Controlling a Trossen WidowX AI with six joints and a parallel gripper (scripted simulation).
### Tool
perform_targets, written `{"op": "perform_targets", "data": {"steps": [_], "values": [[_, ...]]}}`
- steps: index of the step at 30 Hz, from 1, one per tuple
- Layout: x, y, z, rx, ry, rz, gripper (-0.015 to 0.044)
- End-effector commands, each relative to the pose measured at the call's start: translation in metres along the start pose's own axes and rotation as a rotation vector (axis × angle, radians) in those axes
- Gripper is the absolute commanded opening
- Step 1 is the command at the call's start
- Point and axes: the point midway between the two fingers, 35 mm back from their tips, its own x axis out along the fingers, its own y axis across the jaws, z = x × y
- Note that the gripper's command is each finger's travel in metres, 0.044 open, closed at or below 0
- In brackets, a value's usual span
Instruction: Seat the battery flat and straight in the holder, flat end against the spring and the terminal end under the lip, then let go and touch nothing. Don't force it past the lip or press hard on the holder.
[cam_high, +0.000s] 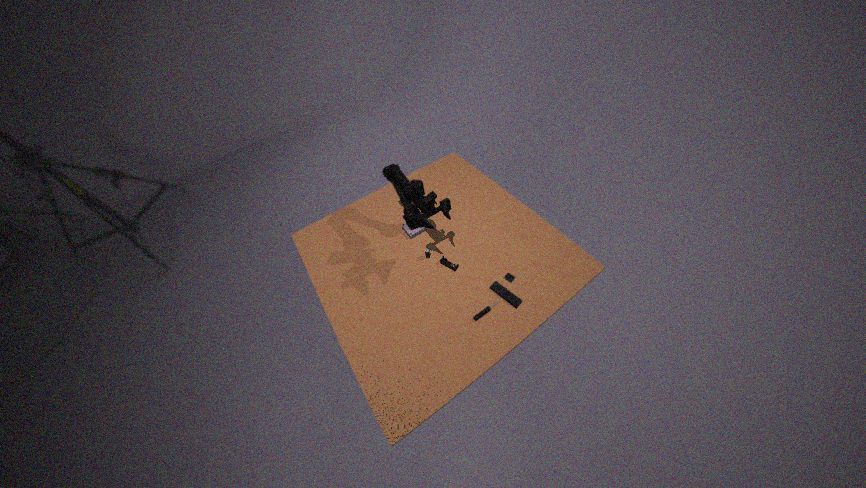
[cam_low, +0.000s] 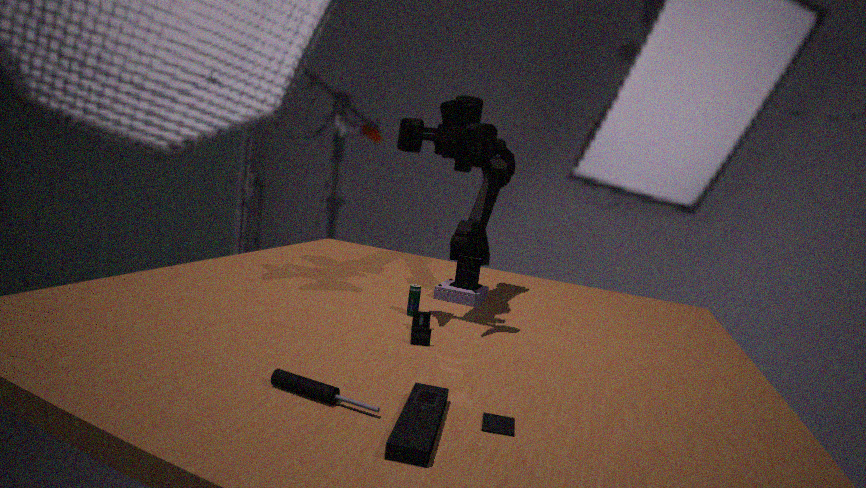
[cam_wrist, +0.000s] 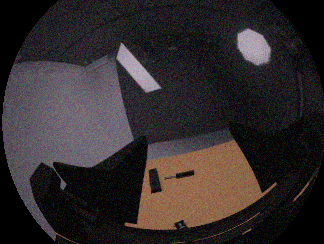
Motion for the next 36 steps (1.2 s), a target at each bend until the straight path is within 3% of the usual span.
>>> {"op": "perform_targets", "data": {"steps": [1,8,16,18,30,36], "values": [[0.002,0.000,-0.003,0.012,0.018,-0.001,0.0374],[0.017,-0.013,-0.122,0.441,0.693,-0.206,0.0190],[-0.057,-0.024,-0.203,0.821,1.397,-0.868,0.0000],[-0.065,-0.024,-0.205,0.837,1.446,-0.944,0.0000],[-0.065,-0.024,-0.206,0.837,1.446,-0.944,0.0000],[-0.066,-0.025,-0.250,0.837,1.445,-0.944,0.0000]]}}
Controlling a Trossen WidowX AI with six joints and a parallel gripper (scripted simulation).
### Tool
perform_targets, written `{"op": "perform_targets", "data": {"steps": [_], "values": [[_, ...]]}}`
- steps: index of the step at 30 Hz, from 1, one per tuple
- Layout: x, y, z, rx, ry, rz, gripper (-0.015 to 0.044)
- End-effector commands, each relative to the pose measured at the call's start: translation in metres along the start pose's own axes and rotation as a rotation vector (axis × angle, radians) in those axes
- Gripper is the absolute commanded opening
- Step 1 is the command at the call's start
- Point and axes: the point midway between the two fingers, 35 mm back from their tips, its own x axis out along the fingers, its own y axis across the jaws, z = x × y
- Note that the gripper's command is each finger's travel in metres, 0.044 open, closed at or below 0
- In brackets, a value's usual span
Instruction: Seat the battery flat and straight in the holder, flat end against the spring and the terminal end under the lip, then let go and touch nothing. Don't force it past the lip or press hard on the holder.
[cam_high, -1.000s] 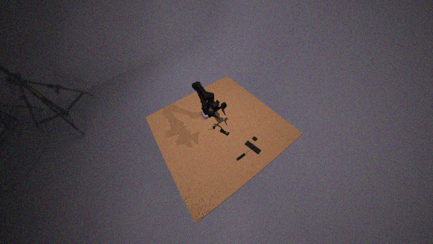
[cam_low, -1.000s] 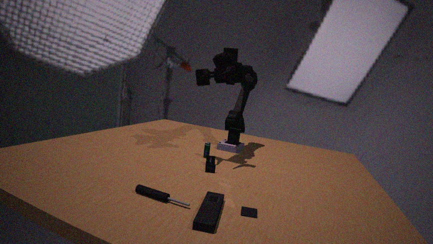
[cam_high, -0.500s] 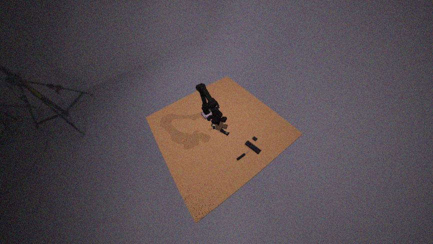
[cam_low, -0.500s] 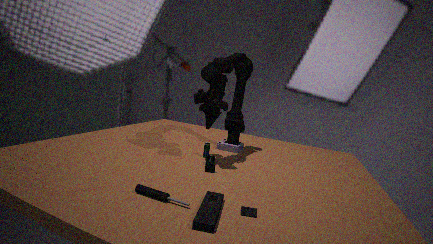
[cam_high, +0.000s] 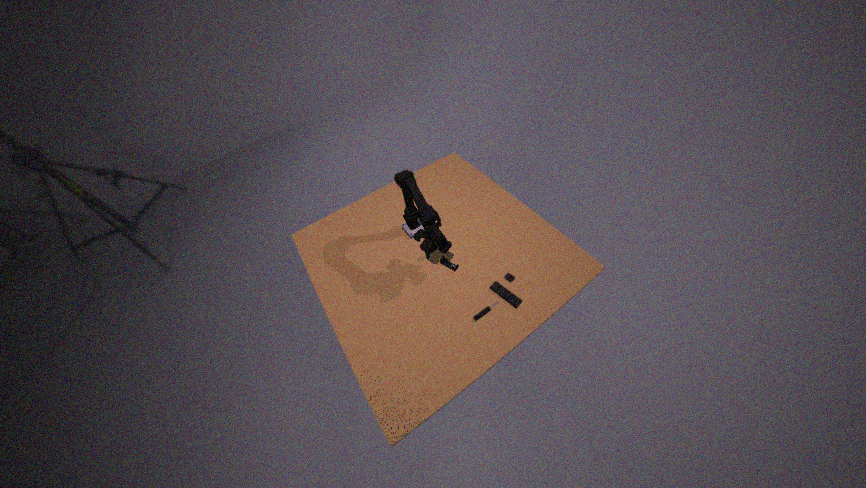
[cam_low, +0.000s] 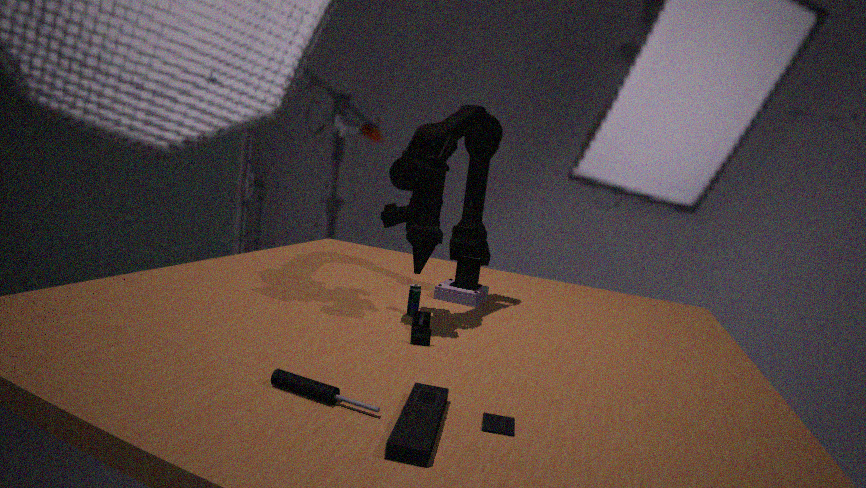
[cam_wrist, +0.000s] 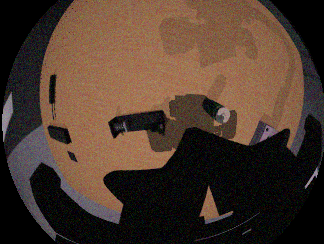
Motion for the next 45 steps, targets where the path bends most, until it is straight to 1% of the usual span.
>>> {"op": "perform_targets", "data": {"steps": [1,4,6,45], "values": [[0.030,-0.006,-0.002,0.006,0.009,-0.028,0.0000],[0.053,-0.008,-0.003,0.006,0.010,-0.028,0.0000],[0.058,-0.009,-0.003,0.006,0.010,-0.029,0.0000],[0.056,-0.069,-0.003,0.006,0.009,-0.033,0.0000]]}}
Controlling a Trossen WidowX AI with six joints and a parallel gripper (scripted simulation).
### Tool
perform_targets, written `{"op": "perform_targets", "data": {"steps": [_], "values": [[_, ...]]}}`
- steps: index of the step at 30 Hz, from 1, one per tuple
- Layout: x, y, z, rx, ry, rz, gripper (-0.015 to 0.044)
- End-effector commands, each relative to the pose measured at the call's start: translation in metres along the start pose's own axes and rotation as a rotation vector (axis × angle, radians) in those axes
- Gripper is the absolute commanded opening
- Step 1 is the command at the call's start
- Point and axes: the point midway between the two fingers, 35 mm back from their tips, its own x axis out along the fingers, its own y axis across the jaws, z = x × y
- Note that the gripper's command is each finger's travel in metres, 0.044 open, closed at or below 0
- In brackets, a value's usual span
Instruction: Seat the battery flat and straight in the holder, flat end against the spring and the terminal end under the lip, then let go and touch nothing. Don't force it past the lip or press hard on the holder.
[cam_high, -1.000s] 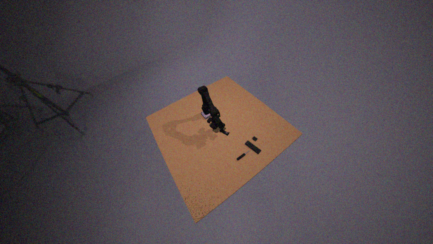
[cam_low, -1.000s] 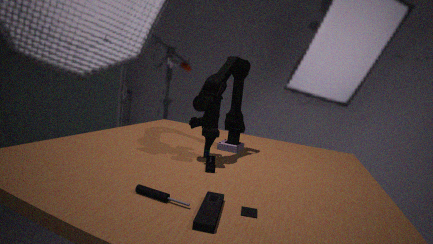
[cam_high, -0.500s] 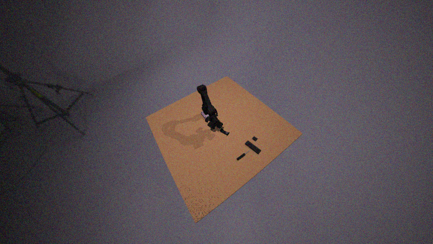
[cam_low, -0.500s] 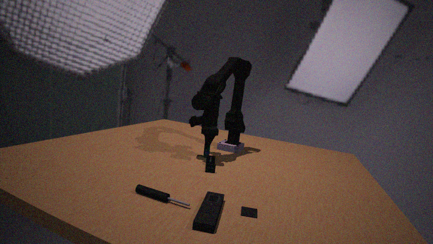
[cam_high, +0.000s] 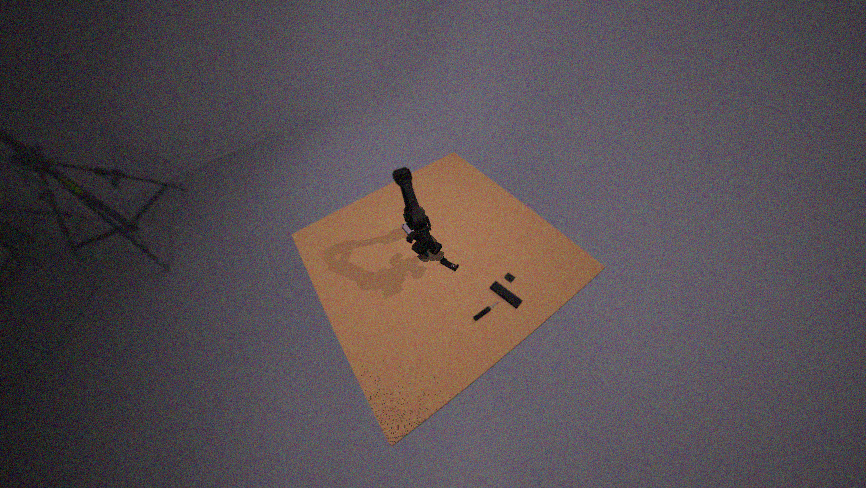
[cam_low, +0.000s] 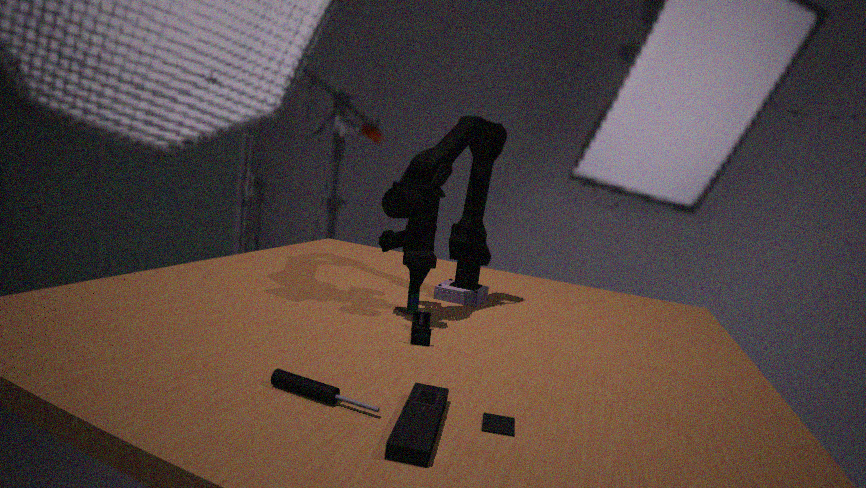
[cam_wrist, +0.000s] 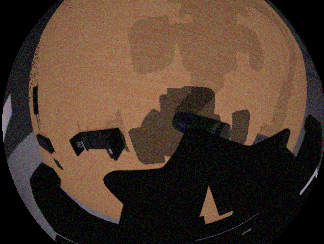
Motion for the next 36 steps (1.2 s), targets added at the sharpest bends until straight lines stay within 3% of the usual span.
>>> {"op": "perform_targets", "data": {"steps": [1,11,22,33,36], "values": [[0.003,-0.010,-0.002,0.001,0.004,-0.015,0.0000],[-0.003,-0.011,-0.001,0.002,0.003,-0.007,0.0000],[-0.076,-0.014,-0.002,0.001,0.004,-0.015,0.0000],[-0.075,-0.013,-0.003,0.002,0.009,-0.013,0.0000],[-0.069,-0.015,-0.002,-0.136,0.008,-0.012,0.0079]]}}
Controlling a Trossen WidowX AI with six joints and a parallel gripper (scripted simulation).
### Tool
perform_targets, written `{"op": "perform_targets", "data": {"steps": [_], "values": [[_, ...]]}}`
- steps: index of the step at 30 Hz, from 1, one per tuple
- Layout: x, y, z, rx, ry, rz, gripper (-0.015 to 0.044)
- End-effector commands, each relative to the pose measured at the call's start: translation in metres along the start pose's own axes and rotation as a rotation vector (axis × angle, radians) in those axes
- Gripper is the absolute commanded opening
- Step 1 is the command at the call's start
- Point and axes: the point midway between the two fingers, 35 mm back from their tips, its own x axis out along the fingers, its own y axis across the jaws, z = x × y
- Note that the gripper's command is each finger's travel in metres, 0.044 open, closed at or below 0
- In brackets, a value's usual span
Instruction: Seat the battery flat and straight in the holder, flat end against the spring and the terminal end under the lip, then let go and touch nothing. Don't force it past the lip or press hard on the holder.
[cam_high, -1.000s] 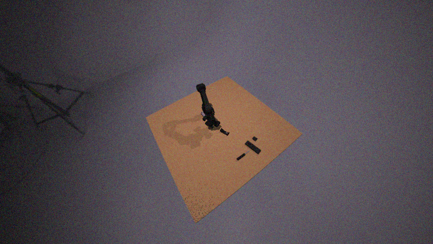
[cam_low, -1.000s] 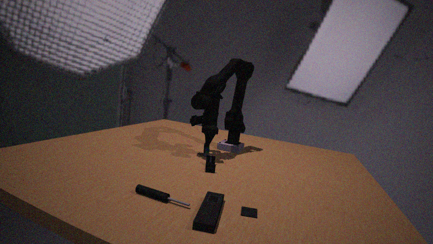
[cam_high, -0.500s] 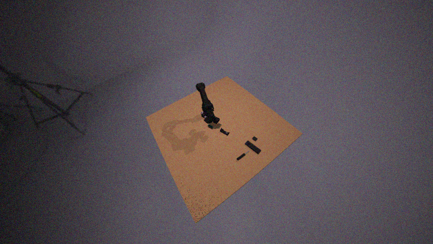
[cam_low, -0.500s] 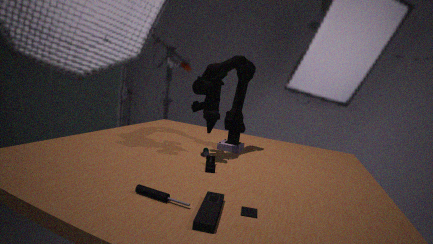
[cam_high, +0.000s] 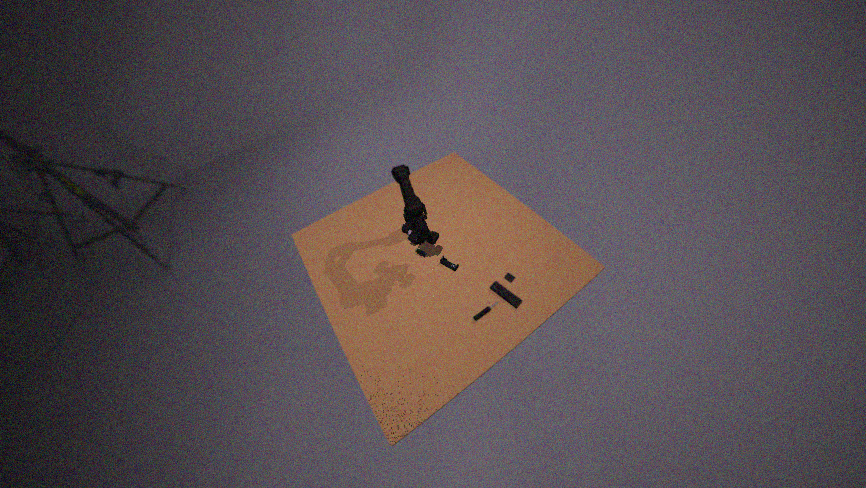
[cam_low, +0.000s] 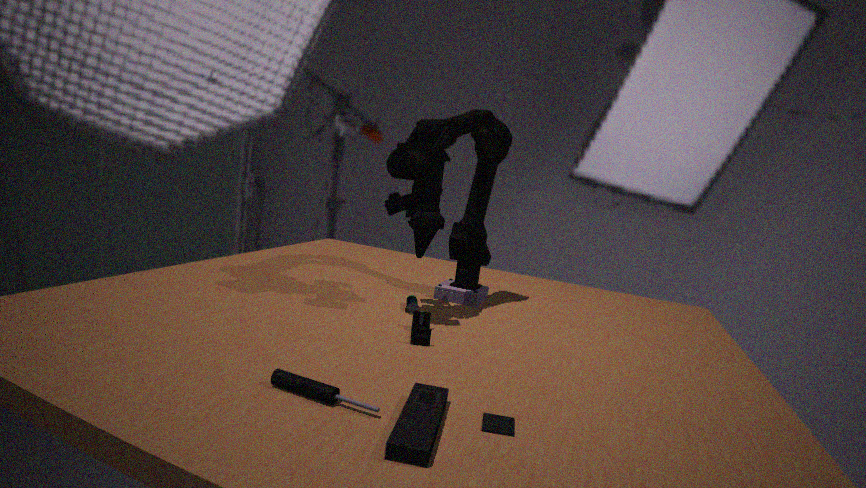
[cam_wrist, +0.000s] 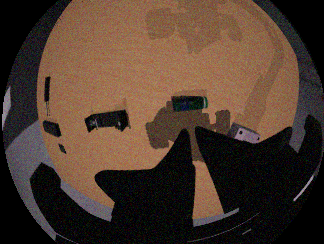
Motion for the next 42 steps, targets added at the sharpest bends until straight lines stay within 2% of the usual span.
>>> {"op": "perform_targets", "data": {"steps": [1,6,16,29,42], "values": [[0.009,-0.003,0.000,-0.175,0.002,-0.004,0.0105],[0.028,-0.008,0.001,-0.643,0.002,-0.005,0.0236],[0.063,-0.021,0.000,-1.513,0.005,-0.009,0.0237],[0.065,-0.022,0.000,-1.528,0.005,-0.009,0.0237],[0.086,-0.021,0.001,-1.528,0.005,-0.009,0.0237]]}}
